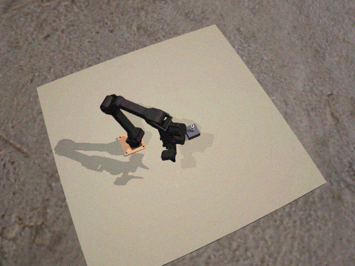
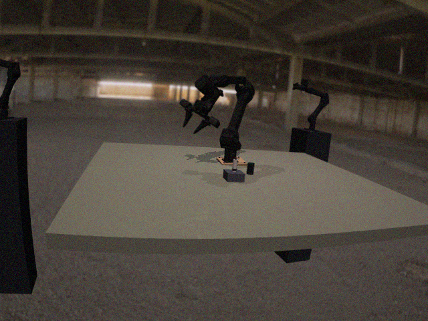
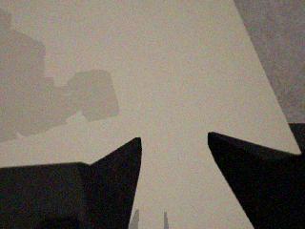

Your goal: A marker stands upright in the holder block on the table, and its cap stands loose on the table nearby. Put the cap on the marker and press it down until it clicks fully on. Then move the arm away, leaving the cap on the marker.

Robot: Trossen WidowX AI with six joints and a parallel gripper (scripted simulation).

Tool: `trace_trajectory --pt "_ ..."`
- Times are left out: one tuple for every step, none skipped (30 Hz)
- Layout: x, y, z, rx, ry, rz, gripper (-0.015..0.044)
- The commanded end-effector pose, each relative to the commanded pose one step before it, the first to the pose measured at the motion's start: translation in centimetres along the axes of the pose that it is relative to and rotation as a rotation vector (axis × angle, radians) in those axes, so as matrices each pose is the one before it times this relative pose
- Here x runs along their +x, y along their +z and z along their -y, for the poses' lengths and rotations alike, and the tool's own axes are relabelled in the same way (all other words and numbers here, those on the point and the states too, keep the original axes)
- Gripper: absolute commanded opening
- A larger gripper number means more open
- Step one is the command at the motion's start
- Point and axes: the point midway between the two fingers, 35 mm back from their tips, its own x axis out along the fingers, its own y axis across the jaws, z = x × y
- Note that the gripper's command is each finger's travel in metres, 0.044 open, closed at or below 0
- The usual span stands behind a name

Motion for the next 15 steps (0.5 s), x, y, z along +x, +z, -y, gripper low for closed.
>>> trace_trajectory --pt "-0.621 1.439 -4.204 -0.0457 0.11579 0.02187 0.0251" --pt "-0.057 0.283 -1.278 -0.0161 0.0328 0.00064 0.0251" --pt "-0.051 0.238 -1.278 -0.0164 0.03202 -0.00097 0.0251" --pt "-0.046 0.193 -1.277 -0.0167 0.03117 -0.00255 0.0251" --pt "-0.04 0.148 -1.274 -0.017 0.03025 -0.00408 0.0251" --pt "-0.016 0.165 -1.273 -0.0187 0.03019 -0.00651 0.0251" --pt "-0.011 0.122 -1.274 -0.019 0.02914 -0.00801 0.0251" --pt "-0.005 0.079 -1.271 -0.0192 0.02795 -0.00945 0.0251" --pt "0.001 0.036 -1.265 -0.0194 0.02668 -0.01084 0.0251" --pt "0.006 -0.007 -1.258 -0.0196 0.02535 -0.01217 0.0251" --pt "0.012 -0.049 -1.249 -0.0198 0.02396 -0.01344 0.0251" --pt "0.019 -0.092 -1.239 -0.0199 0.02252 -0.01464 0.0251" --pt "0.025 -0.133 -1.227 -0.02 0.02101 -0.01577 0.0251" --pt "0.031 -0.174 -1.214 -0.02 0.01945 -0.01684 0.0251" --pt "0.038 -0.215 -1.199 -0.0201 0.01785 -0.01783 0.0251"
